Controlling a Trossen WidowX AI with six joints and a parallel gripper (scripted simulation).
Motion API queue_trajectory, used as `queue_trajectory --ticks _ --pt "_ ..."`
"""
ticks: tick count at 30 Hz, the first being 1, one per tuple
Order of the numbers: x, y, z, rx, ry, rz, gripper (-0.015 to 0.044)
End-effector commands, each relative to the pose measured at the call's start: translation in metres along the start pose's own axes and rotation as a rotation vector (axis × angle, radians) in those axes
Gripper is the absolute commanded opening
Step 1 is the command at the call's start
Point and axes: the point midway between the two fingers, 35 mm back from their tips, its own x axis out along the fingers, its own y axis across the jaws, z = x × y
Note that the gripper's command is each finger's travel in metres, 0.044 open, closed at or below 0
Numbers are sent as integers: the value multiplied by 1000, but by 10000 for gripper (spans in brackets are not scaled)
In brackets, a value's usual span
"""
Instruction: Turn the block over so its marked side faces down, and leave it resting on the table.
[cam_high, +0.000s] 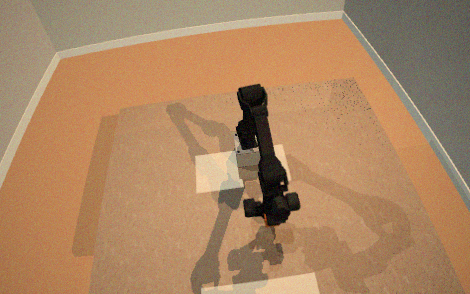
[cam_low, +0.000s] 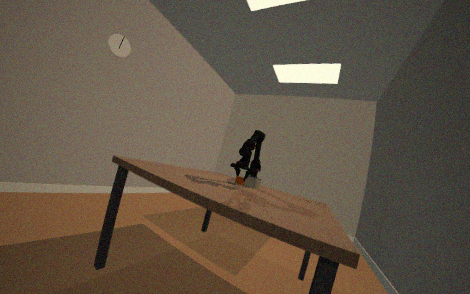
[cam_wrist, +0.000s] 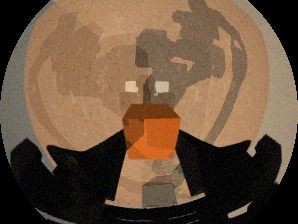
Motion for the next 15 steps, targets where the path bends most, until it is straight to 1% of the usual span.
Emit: queue_trajectory --ticks 1,15 --pt "3 0 -2 -4 -31 -1 0" --pt "10 1 -1 -8 -258 -2 0"
